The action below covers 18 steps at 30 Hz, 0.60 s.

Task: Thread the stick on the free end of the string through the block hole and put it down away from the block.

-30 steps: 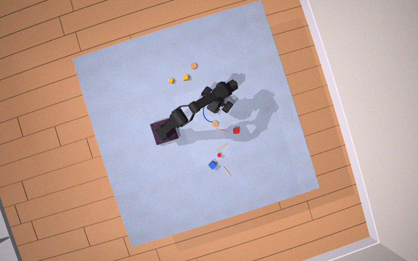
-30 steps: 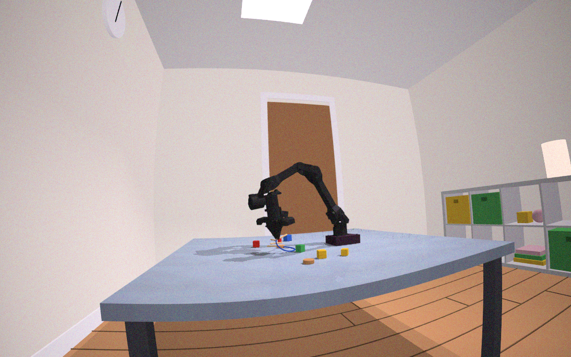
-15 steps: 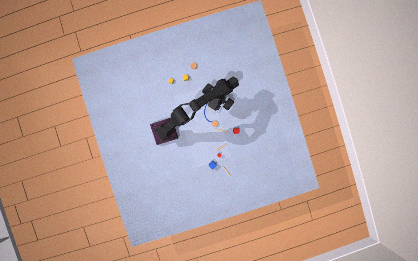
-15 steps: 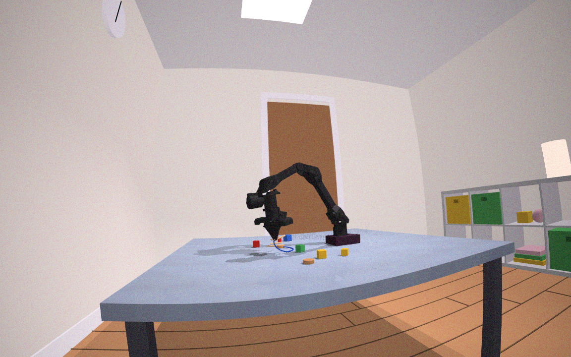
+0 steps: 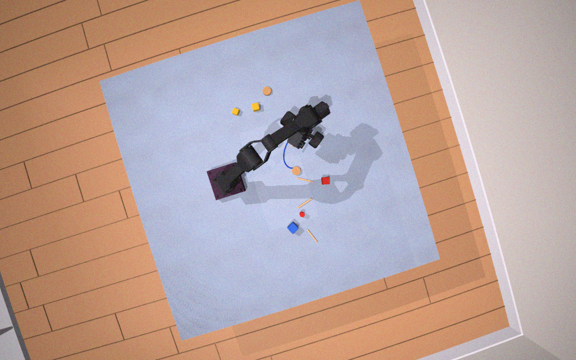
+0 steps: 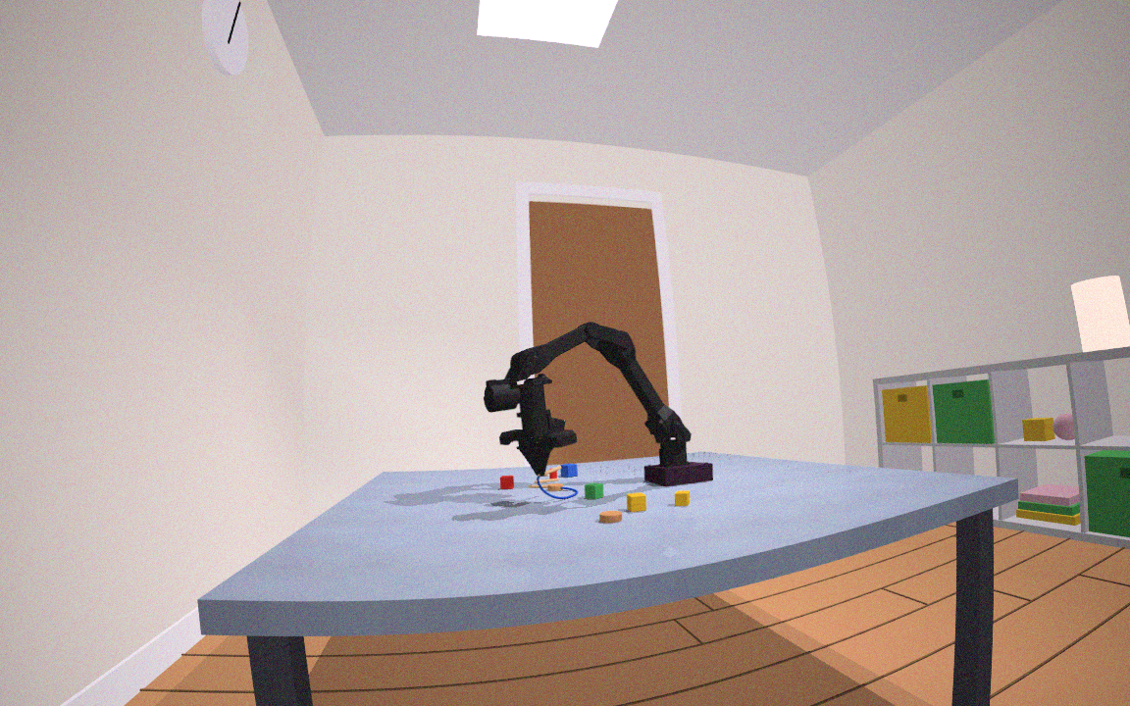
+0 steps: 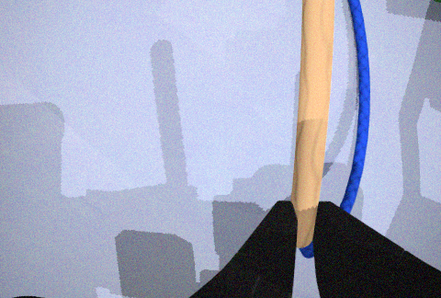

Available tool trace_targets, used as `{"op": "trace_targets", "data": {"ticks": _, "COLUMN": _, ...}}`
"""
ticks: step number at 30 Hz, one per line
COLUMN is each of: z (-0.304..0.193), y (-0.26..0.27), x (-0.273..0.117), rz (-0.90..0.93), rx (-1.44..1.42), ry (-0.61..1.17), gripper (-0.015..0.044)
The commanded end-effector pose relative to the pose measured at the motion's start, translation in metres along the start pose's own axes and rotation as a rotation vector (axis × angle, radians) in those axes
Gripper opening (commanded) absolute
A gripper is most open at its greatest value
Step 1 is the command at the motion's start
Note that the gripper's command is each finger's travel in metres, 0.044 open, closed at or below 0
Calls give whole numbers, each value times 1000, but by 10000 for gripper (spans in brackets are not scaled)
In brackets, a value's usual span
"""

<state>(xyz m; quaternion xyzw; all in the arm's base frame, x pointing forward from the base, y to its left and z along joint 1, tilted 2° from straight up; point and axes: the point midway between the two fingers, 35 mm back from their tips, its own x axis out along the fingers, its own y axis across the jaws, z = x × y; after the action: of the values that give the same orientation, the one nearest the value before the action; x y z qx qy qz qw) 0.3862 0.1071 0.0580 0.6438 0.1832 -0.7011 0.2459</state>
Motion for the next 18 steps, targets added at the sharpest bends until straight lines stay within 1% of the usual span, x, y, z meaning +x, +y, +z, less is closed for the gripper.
{"op": "trace_targets", "data": {"ticks": 1, "z": -8, "y": -3, "x": -1, "rz": -4, "rx": 4, "ry": 18, "gripper": 0}}
{"op": "trace_targets", "data": {"ticks": 18, "z": -28, "y": -10, "x": -4, "rz": -8, "rx": 11, "ry": 54, "gripper": 0}}
